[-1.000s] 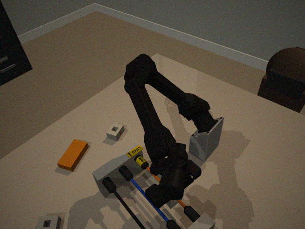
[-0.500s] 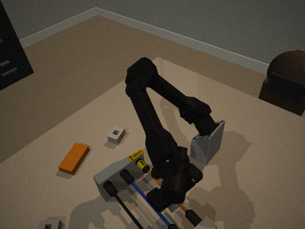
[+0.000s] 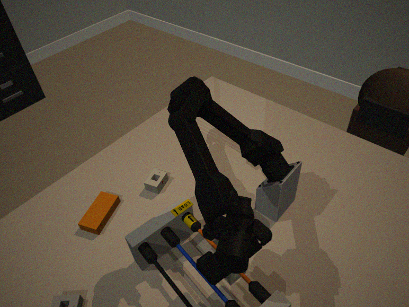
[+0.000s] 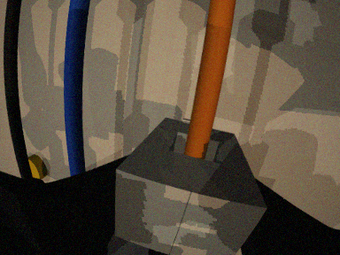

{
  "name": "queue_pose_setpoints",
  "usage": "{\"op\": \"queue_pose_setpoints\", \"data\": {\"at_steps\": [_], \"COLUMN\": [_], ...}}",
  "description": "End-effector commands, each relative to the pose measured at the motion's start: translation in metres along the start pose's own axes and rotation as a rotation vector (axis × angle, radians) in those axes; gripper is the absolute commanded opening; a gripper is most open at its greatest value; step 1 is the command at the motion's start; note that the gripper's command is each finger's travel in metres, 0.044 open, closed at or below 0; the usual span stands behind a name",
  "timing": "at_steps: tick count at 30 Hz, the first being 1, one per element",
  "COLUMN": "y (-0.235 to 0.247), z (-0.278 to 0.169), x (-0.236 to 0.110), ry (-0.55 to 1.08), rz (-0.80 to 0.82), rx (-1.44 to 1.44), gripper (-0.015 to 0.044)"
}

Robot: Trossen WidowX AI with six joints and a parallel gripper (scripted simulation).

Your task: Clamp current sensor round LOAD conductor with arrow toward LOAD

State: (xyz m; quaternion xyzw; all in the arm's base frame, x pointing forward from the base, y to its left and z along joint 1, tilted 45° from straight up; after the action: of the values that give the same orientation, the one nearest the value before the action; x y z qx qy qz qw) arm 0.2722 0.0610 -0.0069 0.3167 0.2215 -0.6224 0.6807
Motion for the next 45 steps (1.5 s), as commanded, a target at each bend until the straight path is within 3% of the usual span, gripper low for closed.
{"op": "queue_pose_setpoints", "data": {"at_steps": [1, 13, 20, 29, 38, 45], "y": [0.000, 0.000, 0.000, 0.001, 0.020, 0.020], "z": [0.000, 0.000, 0.000, 0.000, 0.002, 0.003], "x": [0.000, 0.000, 0.000, -0.002, -0.096, -0.098], "ry": [0.000, 0.000, 0.000, 0.001, 0.010, 0.010], "rz": [-0.001, -0.001, -0.001, -0.003, -0.110, -0.112], "rx": [0.000, 0.000, 0.000, 0.000, 0.003, 0.004], "gripper": [0.0263, 0.0263, 0.0440, 0.0440, 0.0440, 0.0440]}}
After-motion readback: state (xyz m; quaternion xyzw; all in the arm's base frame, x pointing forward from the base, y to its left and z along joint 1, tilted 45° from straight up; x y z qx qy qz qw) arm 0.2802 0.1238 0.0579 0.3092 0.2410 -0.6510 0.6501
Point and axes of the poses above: the point midway between the two fingers, 35 mm back from their tips, its own x axis out along the fingers, its own y axis across the jaws, z = x × y, the point moved 6 cm from there along -x, back along the fingers, and after that the axes turned 4 degrees about -x, right-handed, at the moved point
